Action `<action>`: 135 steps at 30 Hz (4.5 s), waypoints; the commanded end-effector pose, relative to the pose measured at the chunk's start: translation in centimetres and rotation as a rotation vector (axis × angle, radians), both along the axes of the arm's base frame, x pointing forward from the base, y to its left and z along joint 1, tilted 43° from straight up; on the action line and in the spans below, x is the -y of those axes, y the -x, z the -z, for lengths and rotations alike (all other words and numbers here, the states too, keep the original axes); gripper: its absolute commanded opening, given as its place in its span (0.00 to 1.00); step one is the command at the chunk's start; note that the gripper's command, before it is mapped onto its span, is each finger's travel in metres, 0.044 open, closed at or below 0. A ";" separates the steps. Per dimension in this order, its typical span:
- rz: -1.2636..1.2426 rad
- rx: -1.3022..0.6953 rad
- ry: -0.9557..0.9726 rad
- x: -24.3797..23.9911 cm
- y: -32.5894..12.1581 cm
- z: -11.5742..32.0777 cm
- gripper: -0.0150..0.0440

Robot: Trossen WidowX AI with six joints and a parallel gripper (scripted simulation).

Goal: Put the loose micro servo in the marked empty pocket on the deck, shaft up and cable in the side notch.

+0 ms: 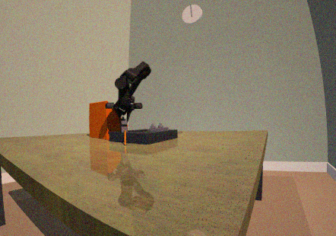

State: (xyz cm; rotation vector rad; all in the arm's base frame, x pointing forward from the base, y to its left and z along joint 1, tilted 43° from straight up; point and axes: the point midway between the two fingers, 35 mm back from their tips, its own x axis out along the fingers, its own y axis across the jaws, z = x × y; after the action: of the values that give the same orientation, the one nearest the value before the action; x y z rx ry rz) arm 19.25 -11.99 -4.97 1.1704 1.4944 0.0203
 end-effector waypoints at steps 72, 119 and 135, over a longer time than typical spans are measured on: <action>-0.490 0.438 0.119 0.3 -2.4 -4.4 0.25; -0.490 0.443 0.121 0.9 -13.5 -4.7 0.25; -0.490 0.444 0.120 0.4 -13.6 -4.2 0.25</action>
State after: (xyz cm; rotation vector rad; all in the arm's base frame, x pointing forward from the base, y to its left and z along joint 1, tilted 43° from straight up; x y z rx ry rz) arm 32.84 -12.41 -0.63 0.6201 1.3263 0.4895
